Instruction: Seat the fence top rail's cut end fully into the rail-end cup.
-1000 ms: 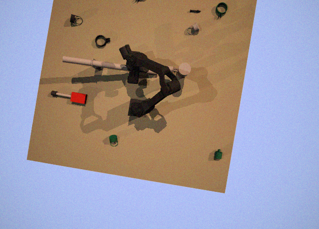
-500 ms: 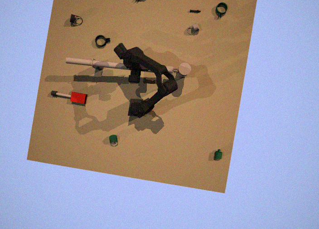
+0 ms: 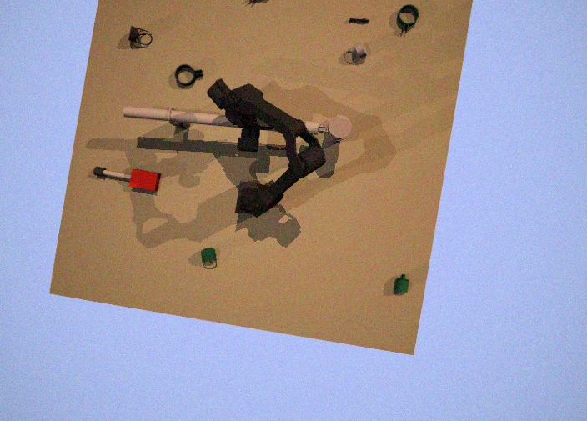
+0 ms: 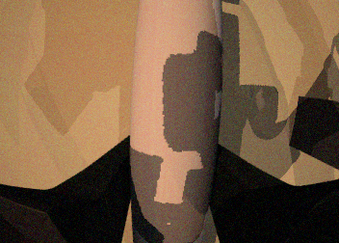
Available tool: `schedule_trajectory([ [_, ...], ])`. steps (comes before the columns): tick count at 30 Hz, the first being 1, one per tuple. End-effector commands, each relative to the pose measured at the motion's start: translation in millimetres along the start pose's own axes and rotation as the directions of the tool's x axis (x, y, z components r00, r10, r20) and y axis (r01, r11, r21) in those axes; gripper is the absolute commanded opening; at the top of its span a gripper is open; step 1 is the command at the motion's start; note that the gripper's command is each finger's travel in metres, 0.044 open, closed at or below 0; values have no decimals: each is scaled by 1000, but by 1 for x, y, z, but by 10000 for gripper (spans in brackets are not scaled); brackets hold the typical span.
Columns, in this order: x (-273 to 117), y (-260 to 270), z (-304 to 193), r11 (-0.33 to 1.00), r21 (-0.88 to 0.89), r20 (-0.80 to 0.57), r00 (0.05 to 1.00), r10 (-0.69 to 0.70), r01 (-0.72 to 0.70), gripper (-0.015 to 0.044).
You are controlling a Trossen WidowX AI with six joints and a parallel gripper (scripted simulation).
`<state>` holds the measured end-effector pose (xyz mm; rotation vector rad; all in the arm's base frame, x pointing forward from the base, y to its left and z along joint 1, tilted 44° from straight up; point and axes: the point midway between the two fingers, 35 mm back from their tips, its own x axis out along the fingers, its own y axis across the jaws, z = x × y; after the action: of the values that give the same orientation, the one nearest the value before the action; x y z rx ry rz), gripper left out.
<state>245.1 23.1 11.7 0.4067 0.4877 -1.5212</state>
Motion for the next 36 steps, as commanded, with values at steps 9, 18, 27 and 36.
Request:
schedule_trajectory([
  [9, -1, 1, 1, 1000, -1, -1, 1000, 2, -2, 0],
  [18, -4, 2, 3, 1000, -1, -1, 1000, 2, -2, 0],
  [27, -5, 4, 6, 1000, -1, -1, 1000, 2, -2, 0],
  [36, -1, 3, 16, 1000, -3, -2, 1000, -3, 3, 0],
])
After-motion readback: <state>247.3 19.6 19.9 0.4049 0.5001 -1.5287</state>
